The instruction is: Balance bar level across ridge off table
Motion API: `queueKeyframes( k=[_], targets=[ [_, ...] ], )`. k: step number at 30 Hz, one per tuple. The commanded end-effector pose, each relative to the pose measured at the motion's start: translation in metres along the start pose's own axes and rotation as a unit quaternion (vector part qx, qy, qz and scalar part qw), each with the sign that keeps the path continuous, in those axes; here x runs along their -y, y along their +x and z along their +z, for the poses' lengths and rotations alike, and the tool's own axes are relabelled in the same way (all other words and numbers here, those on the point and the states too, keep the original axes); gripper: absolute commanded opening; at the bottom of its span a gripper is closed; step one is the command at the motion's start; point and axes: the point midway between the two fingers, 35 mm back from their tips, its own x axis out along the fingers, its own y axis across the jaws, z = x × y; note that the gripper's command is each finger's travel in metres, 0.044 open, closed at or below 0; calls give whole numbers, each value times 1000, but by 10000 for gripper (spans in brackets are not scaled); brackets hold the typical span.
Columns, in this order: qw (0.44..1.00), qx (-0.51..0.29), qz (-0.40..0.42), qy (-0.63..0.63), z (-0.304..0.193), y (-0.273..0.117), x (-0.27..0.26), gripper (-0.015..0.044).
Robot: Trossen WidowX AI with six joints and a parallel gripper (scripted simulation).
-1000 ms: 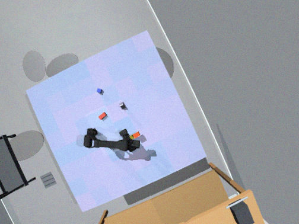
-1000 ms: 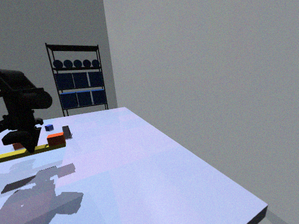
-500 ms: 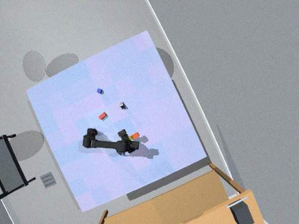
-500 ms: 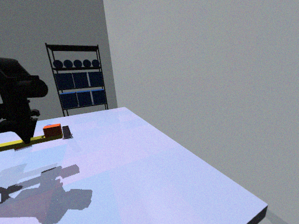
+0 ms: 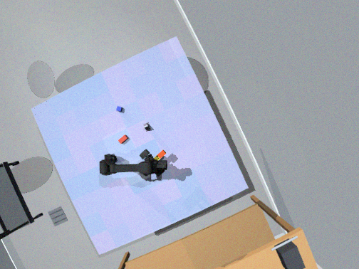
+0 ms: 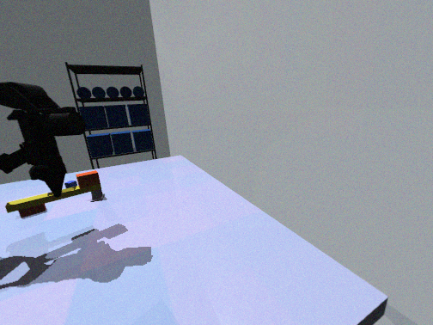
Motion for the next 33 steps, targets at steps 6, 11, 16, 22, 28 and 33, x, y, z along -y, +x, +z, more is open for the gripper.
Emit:
queueKeyframes(
  k=[6,11,16,22,28,33],
  targets=[
    [996,-3,-2,-92,-22,-2,29,0],
    [990,-3,-2,-143,-32,-2,45,0],
    [981,-4,-3,-194,-42,-3,62,0],
    [967,-5,-3,-255,-53,-3,83,0],
    [949,-6,-3,-316,-62,-4,105,0],
    [930,-7,-4,-367,-69,-5,123,0]
  ],
)
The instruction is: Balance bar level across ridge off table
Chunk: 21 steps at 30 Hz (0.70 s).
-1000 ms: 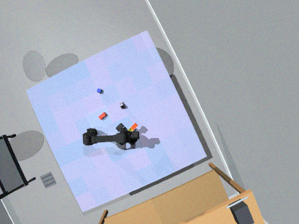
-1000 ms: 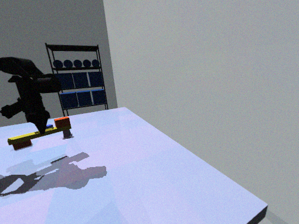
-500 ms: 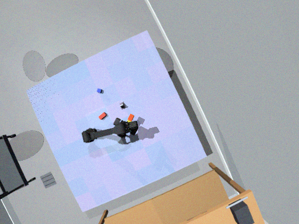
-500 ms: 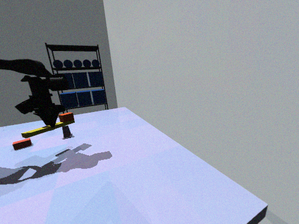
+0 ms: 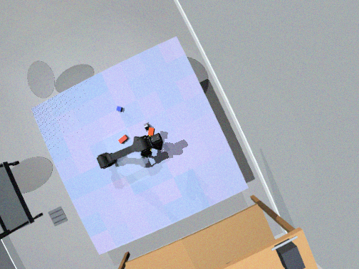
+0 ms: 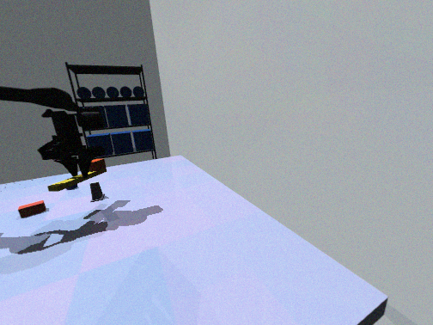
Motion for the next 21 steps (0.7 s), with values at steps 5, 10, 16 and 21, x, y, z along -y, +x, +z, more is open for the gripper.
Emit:
queueKeyframes(
  k=[5,10,16,21],
  targets=[
    [996,-2,-3,-90,-27,0,17,0],
    [989,-3,-4,-146,-43,0,27,0],
    [977,-4,-4,-214,-62,-1,40,0],
    [964,-5,-4,-267,-77,-2,48,0]
  ],
)
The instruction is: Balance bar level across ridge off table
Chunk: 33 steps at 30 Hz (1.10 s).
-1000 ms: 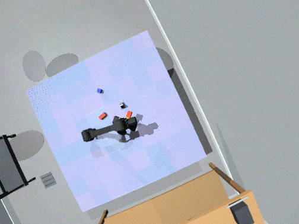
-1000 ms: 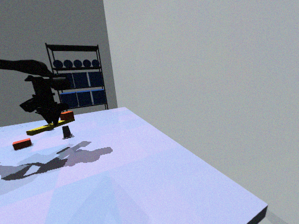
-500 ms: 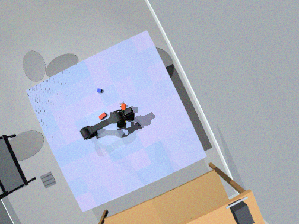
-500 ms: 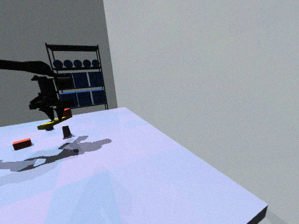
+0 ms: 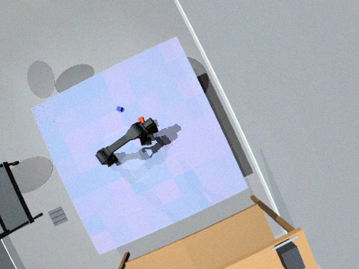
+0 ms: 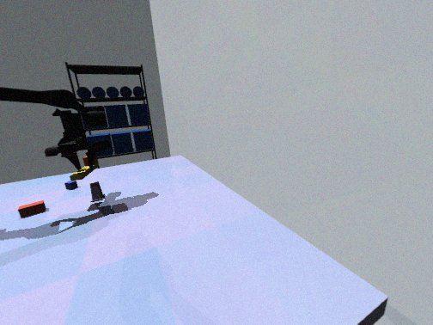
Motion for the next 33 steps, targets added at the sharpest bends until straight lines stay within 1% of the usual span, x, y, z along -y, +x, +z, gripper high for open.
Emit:
queueKeyframes(
  k=[1,7,33],
  targets=[
    [999,-1,-6,-37,-12,3,-1,0],
    [999,-1,-6,-40,-13,7,-3,0],
    [999,-1,-5,-41,-13,46,-5,0]
  ],
)
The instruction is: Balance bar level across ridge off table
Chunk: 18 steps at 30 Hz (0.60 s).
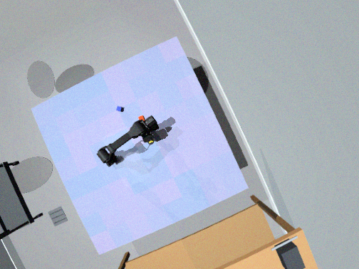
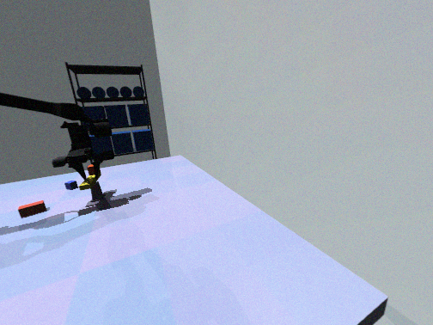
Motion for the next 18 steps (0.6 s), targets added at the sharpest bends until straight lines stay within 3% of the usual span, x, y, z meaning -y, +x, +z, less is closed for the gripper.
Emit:
queueKeyframes(
  k=[1,18],
  targets=[
    [1000,-1,-3,-2,0,5,0,0],
    [1000,-1,-3,-2,0,4,0,0]
  ],
)
